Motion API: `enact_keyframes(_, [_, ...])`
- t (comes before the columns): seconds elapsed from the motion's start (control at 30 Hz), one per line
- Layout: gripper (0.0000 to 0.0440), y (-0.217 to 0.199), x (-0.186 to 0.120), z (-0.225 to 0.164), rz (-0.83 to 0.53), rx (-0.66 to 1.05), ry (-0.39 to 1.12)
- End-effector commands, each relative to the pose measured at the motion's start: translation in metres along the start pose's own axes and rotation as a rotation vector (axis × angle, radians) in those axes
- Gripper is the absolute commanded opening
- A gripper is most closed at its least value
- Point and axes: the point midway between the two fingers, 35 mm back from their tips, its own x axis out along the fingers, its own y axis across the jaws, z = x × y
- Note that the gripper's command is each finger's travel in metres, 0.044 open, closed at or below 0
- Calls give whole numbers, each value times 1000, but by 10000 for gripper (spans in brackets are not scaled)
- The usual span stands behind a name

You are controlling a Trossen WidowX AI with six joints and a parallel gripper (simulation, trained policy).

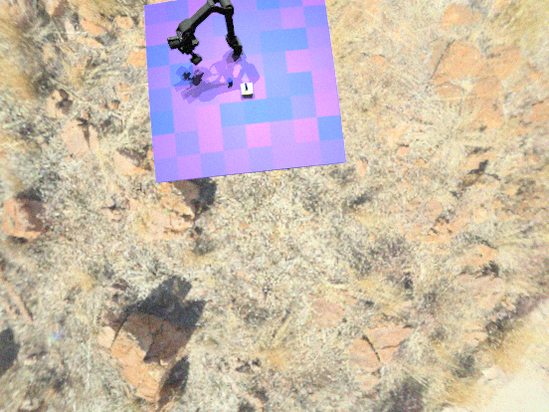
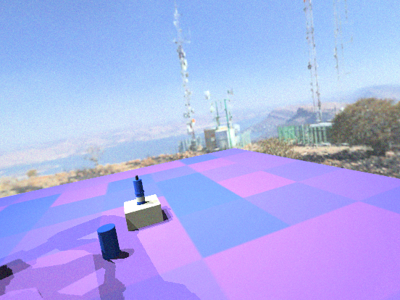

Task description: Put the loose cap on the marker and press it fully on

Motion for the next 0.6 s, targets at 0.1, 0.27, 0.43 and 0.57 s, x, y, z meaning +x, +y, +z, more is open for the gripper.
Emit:
enact_keyframes(0.1, [317,-12,0,-9,-25,-8,4])
enact_keyframes(0.27, [318,-23,0,-16,-42,-18,7])
enact_keyframes(0.43, [318,-34,0,-23,-60,-27,10])
enact_keyframes(0.57, [319,-43,-1,-27,-74,-34,11])
